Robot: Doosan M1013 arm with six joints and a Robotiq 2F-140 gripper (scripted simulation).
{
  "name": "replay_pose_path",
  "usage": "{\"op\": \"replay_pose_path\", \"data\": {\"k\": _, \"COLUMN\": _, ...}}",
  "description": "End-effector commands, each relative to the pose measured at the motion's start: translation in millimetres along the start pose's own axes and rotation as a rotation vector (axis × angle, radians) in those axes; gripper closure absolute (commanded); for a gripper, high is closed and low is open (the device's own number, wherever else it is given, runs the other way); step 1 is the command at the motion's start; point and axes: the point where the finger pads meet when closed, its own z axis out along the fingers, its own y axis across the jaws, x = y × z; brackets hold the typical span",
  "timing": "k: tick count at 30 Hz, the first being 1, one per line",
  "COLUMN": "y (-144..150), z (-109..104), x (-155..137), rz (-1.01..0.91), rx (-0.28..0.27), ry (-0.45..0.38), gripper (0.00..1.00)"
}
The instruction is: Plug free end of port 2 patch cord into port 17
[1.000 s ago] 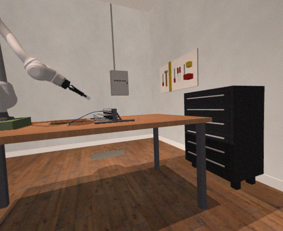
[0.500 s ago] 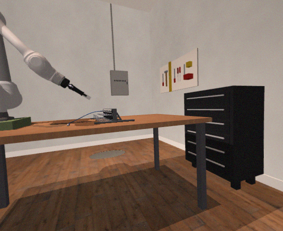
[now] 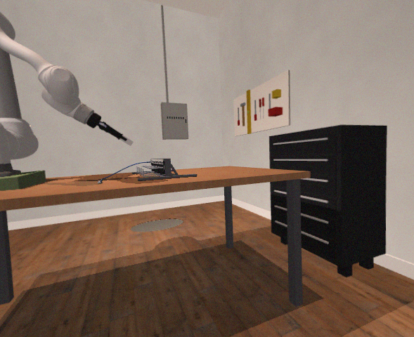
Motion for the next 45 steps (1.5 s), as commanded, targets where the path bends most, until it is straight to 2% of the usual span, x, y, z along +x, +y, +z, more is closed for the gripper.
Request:
{"op": "replay_pose_path", "data": {"k": 1, "y": 2, "z": -1, "x": -2, "rz": 0.008, "rx": 0.016, "ry": -0.002, "gripper": 1.00}}
{"op": "replay_pose_path", "data": {"k": 5, "y": 2, "z": 3, "x": -2, "rz": 0.008, "rx": 0.016, "ry": -0.002, "gripper": 1.00}}
{"op": "replay_pose_path", "data": {"k": 8, "y": 1, "z": 14, "x": -2, "rz": 0.008, "rx": 0.016, "ry": -0.002, "gripper": 1.00}}
{"op": "replay_pose_path", "data": {"k": 12, "y": 1, "z": 40, "x": -2, "rz": 0.008, "rx": 0.016, "ry": -0.002, "gripper": 1.00}}
{"op": "replay_pose_path", "data": {"k": 17, "y": 0, "z": 82, "x": -2, "rz": 0.008, "rx": 0.016, "ry": -0.002, "gripper": 1.00}}
{"op": "replay_pose_path", "data": {"k": 19, "y": 0, "z": 82, "x": -2, "rz": 0.008, "rx": 0.016, "ry": -0.002, "gripper": 1.00}}
{"op": "replay_pose_path", "data": {"k": 23, "y": 0, "z": 113, "x": -2, "rz": 0.008, "rx": 0.016, "ry": -0.002, "gripper": 1.00}}
{"op": "replay_pose_path", "data": {"k": 27, "y": 0, "z": 133, "x": -2, "rz": 0.008, "rx": 0.016, "ry": -0.002, "gripper": 1.00}}
{"op": "replay_pose_path", "data": {"k": 31, "y": -1, "z": 138, "x": -2, "rz": 0.008, "rx": 0.016, "ry": -0.002, "gripper": 1.00}}
{"op": "replay_pose_path", "data": {"k": 45, "y": -1, "z": 138, "x": -2, "rz": 0.008, "rx": 0.016, "ry": -0.002, "gripper": 1.00}}
